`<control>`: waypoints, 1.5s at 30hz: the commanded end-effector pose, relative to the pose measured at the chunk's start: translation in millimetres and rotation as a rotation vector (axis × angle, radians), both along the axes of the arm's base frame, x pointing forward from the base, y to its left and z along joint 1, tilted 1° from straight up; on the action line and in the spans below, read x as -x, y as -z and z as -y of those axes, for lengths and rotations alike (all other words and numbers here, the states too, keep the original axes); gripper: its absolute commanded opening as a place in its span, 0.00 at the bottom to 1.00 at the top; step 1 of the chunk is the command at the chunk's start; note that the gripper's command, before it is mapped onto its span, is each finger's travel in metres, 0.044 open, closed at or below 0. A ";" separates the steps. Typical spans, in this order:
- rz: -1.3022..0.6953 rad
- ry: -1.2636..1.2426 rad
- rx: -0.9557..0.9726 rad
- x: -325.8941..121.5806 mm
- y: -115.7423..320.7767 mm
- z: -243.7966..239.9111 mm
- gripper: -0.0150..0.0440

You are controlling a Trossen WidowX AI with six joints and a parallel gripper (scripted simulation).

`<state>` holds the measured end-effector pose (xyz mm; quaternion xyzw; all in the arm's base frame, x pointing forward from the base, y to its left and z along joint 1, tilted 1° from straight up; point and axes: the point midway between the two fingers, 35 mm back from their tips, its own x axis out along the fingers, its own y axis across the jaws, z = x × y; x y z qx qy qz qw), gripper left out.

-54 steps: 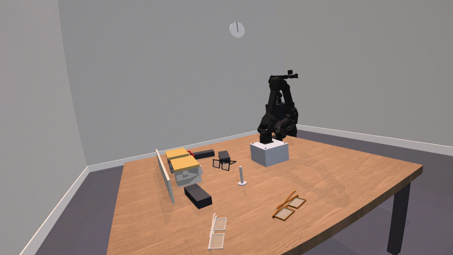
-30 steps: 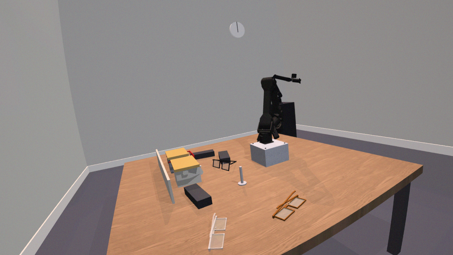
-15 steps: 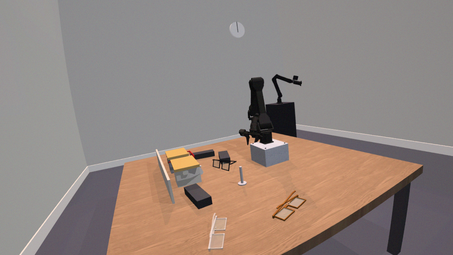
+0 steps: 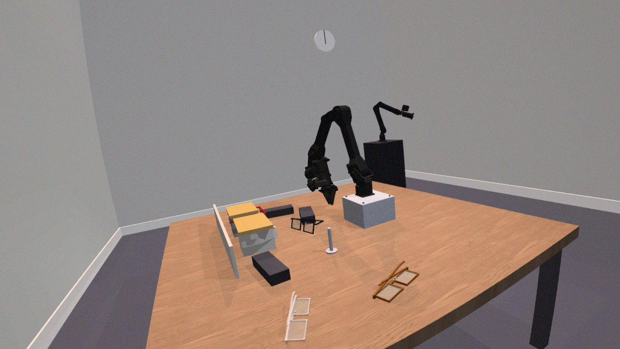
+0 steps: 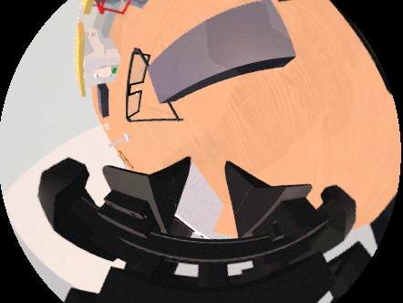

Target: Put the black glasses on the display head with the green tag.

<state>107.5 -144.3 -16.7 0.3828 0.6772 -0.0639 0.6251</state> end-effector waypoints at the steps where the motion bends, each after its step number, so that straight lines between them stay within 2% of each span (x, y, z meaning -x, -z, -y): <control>1: 0.126 -0.497 0.113 -34.9 -4.5 -5.5 0.59; 4: 0.209 -0.846 0.165 -59.0 -7.0 -16.8 0.59; 13: 0.387 -1.689 0.259 -113.9 -17.8 -63.1 0.59; 19: 0.554 -2.367 0.283 -151.9 -28.0 -117.7 0.59; 21: 0.591 -2.521 0.284 -158.7 -30.8 -132.4 0.59; 30: 0.595 -2.541 0.285 -160.0 -31.2 -134.7 0.59; 33: 0.595 -2.541 0.285 -160.0 -31.2 -134.7 0.46; 45: 0.596 -2.541 0.285 -160.9 -27.2 -135.0 0.46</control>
